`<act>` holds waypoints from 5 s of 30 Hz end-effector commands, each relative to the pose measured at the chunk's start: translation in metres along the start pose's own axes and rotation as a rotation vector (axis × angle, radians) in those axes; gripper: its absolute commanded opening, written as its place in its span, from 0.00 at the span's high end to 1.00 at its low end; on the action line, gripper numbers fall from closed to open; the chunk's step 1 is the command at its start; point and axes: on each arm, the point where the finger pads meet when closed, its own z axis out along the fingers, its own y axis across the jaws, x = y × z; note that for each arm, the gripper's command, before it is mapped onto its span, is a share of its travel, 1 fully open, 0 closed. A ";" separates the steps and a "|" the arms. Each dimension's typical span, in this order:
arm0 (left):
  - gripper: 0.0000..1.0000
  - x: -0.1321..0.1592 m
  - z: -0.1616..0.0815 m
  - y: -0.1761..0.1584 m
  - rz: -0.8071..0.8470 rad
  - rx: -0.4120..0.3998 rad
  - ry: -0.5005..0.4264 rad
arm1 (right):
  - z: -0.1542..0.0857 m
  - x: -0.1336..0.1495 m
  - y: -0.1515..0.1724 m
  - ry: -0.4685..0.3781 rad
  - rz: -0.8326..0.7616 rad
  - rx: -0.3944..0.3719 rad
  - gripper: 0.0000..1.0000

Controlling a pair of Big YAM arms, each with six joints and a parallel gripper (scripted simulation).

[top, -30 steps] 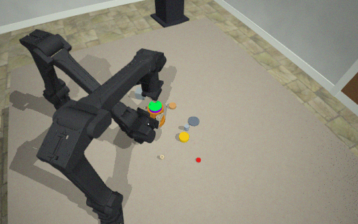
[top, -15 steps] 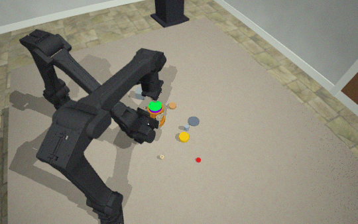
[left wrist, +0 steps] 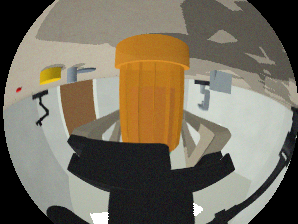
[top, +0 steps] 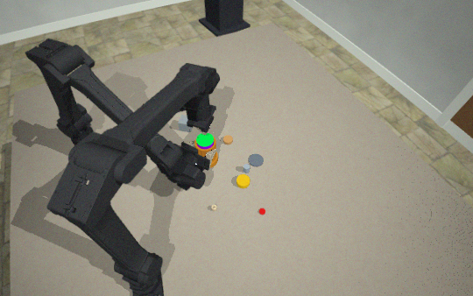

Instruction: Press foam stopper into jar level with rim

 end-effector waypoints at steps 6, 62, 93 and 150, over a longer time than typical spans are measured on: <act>0.36 0.011 -0.008 0.016 0.020 -0.019 0.002 | 0.013 0.005 -0.005 -0.001 0.000 -0.001 1.00; 0.36 0.011 -0.008 0.016 0.020 -0.019 0.002 | 0.048 0.005 -0.003 -0.001 0.002 -0.012 1.00; 0.36 0.011 -0.008 0.016 0.020 -0.019 0.002 | 0.061 0.005 -0.002 -0.001 0.002 -0.021 1.00; 0.36 0.011 -0.008 0.016 0.020 -0.019 0.002 | 0.091 0.005 0.002 -0.001 0.004 -0.046 1.00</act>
